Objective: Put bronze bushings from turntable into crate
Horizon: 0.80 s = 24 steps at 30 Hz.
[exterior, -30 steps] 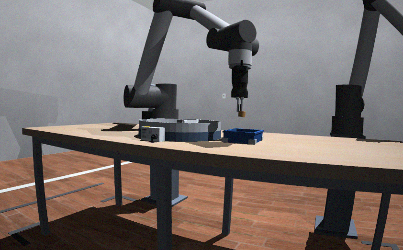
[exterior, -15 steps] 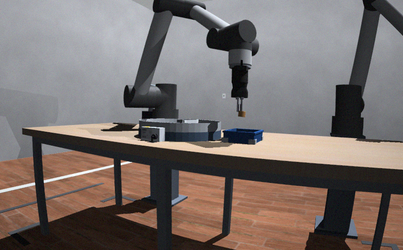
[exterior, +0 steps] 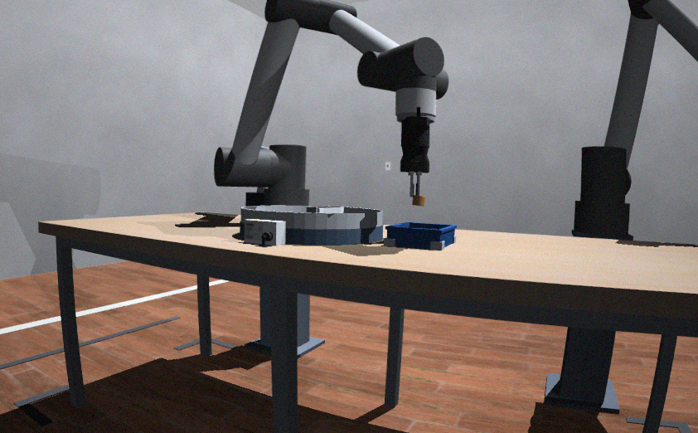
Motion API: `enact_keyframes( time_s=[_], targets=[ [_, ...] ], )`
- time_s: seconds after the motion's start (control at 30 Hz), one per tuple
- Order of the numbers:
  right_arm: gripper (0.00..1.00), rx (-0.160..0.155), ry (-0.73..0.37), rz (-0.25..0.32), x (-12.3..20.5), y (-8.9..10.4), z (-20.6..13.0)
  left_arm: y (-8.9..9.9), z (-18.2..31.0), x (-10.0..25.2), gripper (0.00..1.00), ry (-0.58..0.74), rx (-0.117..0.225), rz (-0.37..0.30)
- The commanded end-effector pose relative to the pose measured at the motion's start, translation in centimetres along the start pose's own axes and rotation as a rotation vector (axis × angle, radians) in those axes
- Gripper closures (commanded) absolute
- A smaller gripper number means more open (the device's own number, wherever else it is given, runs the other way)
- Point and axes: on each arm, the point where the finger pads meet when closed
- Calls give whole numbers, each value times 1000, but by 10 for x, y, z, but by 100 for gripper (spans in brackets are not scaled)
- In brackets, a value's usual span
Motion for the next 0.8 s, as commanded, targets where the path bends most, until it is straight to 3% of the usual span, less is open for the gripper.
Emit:
enact_keyframes(
  time_s=[0.0, 0.23, 0.77],
  targets=[
    [100, 1, 0, 2, 1, -14, 0, 1, 0, 0, 0, 0, 0, -1],
    [100, 1, 0, 2, 1, -46, 0, 1, 0, 0, 0, 0, 0, -1],
    [100, 1, 0, 2, 1, -48, 0, 1, 0, 0, 0, 0, 0, -1]
  ],
)
Point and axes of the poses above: on each arm, the point where the finger pads meet when closed, its own y axis back along the fingers, its own z axis across the jaws, x = y × z, and after that the axes turned 10 degrees about y, right-handed
